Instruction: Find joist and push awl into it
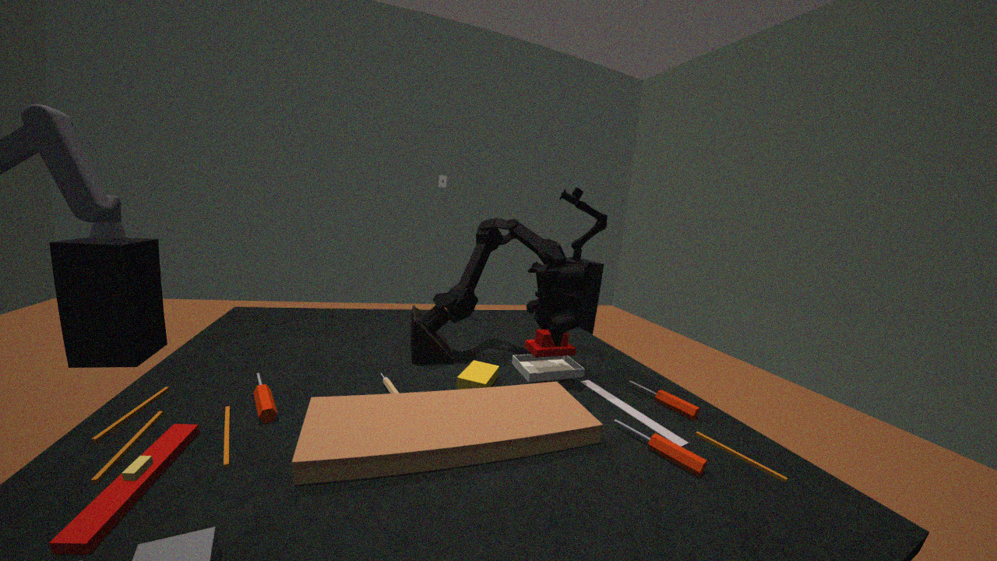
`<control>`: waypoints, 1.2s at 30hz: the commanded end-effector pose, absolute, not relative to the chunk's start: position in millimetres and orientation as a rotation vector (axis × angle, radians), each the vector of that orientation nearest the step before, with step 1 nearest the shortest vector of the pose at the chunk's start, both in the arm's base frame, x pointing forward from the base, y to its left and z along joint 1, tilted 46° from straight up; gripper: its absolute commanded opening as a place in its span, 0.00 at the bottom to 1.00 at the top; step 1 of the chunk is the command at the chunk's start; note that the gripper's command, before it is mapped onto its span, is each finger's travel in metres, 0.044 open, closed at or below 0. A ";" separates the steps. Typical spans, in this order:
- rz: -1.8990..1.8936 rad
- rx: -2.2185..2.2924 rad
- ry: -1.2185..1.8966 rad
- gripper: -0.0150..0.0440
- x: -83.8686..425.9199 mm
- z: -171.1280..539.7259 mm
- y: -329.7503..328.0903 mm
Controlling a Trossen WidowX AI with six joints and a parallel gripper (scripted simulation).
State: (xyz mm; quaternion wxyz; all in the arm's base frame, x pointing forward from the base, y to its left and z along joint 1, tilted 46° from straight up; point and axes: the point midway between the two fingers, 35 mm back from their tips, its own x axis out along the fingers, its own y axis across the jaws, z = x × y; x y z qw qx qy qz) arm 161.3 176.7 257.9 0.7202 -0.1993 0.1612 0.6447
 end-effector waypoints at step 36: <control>1.418 -0.417 0.343 0.25 162.4 229.1 210.2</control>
